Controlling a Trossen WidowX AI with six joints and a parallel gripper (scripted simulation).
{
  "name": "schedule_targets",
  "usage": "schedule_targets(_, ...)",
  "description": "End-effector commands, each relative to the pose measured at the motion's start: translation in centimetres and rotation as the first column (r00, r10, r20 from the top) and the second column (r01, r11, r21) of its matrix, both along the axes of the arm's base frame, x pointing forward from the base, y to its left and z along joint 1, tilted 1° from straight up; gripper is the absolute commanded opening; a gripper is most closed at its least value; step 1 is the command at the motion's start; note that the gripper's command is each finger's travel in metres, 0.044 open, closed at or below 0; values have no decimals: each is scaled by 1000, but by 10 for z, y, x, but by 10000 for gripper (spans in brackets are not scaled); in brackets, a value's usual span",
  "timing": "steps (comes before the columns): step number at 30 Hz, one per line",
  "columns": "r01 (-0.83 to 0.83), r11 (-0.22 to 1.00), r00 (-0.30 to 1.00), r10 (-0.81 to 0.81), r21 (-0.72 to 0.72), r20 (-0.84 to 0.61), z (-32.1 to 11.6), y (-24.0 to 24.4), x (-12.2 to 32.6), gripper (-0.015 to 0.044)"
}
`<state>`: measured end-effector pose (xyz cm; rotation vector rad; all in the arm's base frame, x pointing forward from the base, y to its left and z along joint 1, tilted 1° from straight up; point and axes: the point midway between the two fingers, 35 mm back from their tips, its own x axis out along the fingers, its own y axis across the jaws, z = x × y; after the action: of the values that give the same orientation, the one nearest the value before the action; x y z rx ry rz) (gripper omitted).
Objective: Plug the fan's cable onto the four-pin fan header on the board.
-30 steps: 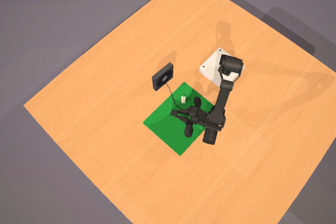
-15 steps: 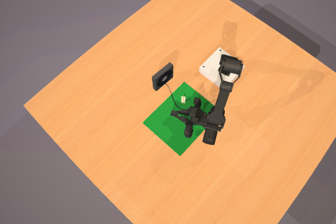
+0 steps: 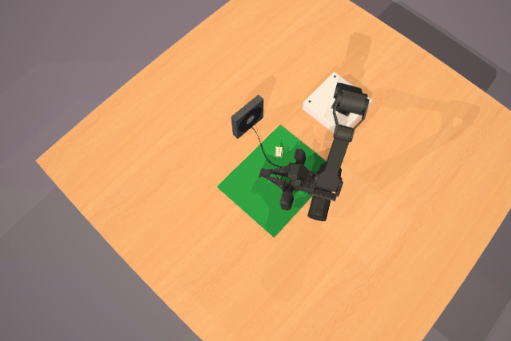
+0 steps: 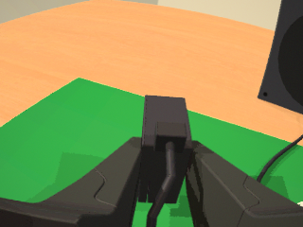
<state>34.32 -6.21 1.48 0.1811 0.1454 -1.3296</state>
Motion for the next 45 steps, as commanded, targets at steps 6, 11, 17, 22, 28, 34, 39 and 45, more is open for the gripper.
schedule_targets(6,1,1000,1000,-1,-1,-6,-7,0,-1,0)
schedule_targets(11,1,1000,1000,-1,-1,-6,-9,0,-1,0)
schedule_targets(17,1,1000,1000,-1,-1,-6,-11,0,-1,0)
schedule_targets(22,1,1000,1000,-1,-1,-6,-13,0,-1,0)
schedule_targets(28,0,1000,1000,0,0,0,-9,0,0,0)
schedule_targets(34,0,1000,1000,0,0,0,-9,0,0,0)
schedule_targets(39,0,1000,1000,0,0,0,-9,0,0,0)
schedule_targets(45,0,1000,1000,0,0,0,-9,0,0,0)
